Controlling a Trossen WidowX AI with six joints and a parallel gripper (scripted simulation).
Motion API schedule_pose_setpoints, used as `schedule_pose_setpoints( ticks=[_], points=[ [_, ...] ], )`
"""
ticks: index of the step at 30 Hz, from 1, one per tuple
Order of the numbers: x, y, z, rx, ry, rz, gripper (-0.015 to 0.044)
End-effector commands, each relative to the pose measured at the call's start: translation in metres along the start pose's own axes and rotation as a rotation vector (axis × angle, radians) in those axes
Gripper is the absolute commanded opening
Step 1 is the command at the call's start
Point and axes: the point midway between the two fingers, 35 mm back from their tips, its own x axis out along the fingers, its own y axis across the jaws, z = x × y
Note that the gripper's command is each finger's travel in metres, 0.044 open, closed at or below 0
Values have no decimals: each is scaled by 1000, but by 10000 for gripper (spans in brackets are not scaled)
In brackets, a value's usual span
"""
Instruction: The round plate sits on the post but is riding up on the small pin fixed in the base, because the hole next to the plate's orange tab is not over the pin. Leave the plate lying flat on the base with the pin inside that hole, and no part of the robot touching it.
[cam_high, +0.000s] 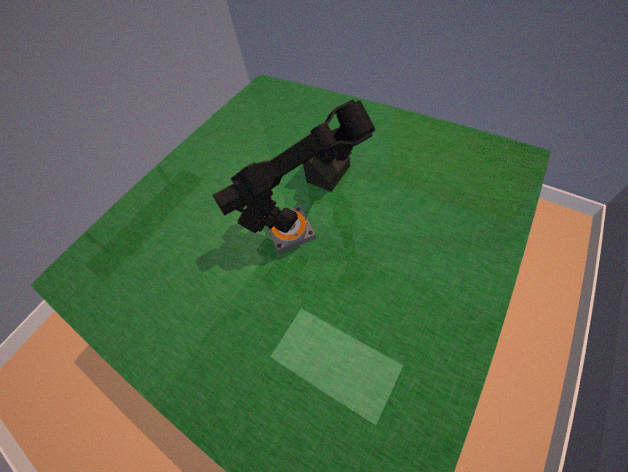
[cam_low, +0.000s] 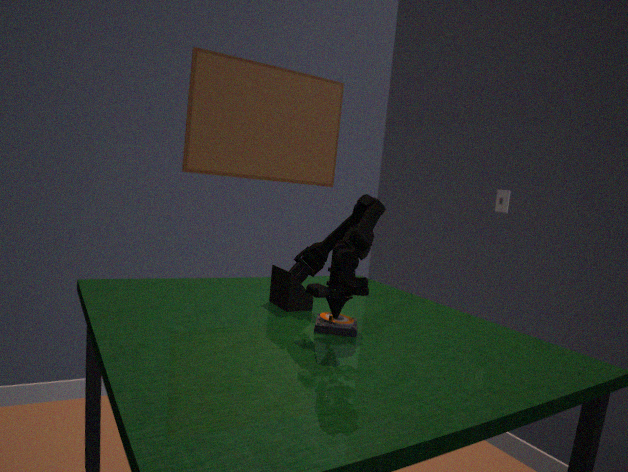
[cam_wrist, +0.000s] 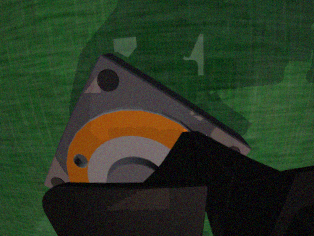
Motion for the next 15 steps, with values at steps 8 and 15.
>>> schedule_pose_setpoints(
  ticks=[8,15],
  points=[
    [3,-9,-13,3,6,2,0],
    [4,-12,-19,4,7,2,0]
  ],
)
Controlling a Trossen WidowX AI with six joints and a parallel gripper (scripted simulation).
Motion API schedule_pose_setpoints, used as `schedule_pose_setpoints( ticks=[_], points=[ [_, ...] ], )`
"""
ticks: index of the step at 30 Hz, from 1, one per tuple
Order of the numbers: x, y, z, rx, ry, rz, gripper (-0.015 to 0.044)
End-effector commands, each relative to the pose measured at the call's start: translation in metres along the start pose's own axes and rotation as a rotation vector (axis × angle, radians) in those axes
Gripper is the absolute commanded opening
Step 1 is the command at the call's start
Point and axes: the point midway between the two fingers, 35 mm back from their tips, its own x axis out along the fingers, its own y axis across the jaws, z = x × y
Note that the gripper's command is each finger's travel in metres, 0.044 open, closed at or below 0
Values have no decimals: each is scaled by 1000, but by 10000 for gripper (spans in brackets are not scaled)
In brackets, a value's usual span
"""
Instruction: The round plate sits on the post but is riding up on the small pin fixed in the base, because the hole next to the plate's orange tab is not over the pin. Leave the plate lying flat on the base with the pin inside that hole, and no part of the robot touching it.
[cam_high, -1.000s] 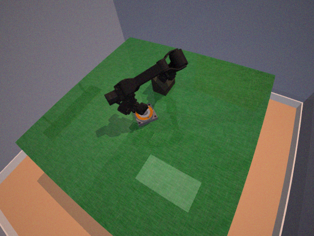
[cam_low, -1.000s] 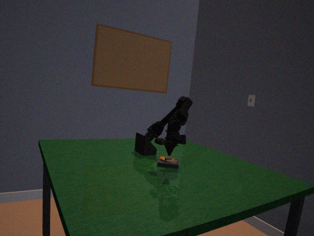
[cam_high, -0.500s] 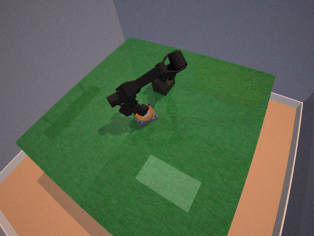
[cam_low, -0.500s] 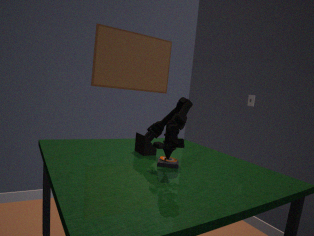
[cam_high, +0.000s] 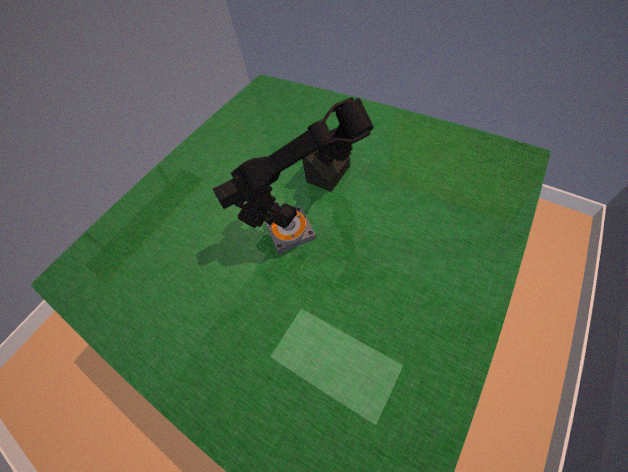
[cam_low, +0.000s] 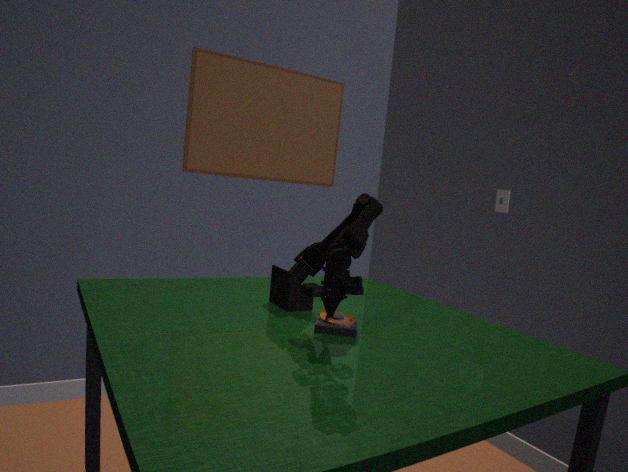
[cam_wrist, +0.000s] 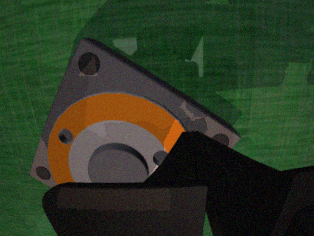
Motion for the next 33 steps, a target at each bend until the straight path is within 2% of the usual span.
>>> schedule_pose_setpoints(
  ticks=[1,33],
  points=[
    [2,-2,-7,2,12,0,0],
    [0,-6,-36,4,14,0,0]
  ],
)
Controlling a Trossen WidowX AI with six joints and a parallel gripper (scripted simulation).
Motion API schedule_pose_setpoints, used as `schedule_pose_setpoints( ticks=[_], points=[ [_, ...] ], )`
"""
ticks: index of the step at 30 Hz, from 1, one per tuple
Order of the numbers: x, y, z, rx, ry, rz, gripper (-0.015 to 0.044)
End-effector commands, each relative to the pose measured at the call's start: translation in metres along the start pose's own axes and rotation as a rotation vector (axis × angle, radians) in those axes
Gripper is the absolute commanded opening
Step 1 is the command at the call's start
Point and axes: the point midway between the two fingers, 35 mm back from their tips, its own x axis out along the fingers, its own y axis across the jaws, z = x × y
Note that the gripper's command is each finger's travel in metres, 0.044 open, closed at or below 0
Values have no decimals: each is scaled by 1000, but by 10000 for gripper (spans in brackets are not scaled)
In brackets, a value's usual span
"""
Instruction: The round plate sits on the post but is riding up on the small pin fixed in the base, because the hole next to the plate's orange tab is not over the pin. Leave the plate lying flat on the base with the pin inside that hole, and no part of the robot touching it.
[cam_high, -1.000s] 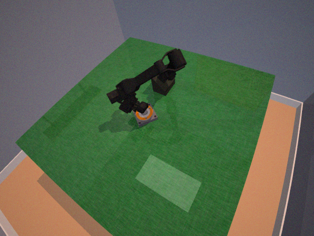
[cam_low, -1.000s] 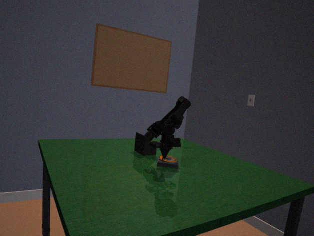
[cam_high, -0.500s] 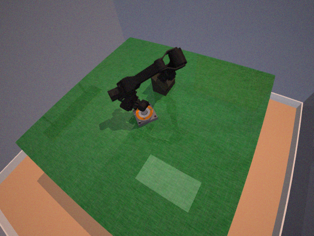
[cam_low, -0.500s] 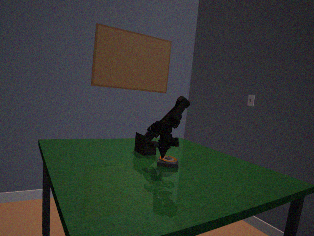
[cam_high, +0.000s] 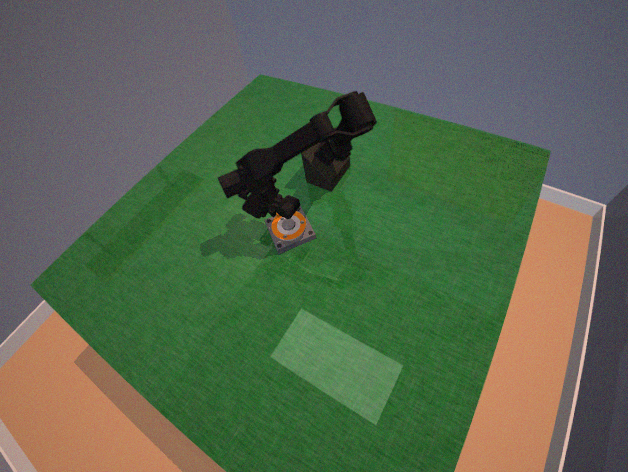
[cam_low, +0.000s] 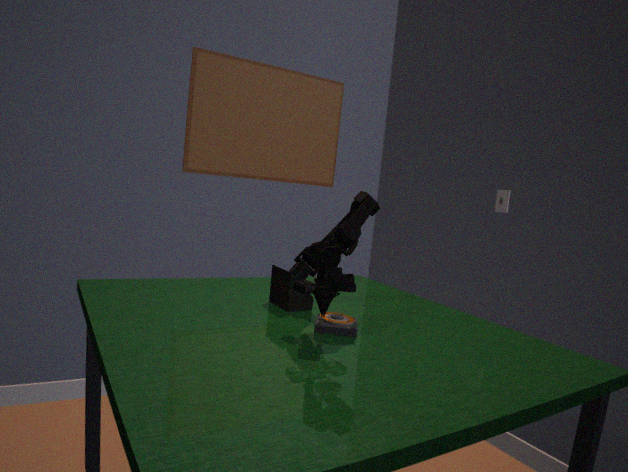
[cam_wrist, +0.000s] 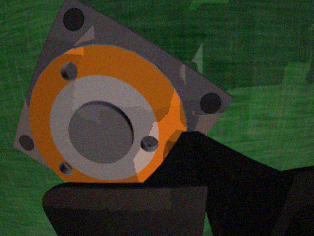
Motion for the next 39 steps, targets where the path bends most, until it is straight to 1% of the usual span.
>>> schedule_pose_setpoints(
  ticks=[1,27,30,36,39],
  points=[
    [2,2,-8,0,14,1,0],
    [1,5,-20,0,14,1,0],
    [-9,4,-18,0,14,0,0],
    [-42,4,-20,1,15,-1,0],
    [-46,3,-20,1,15,-1,0]
  ],
)
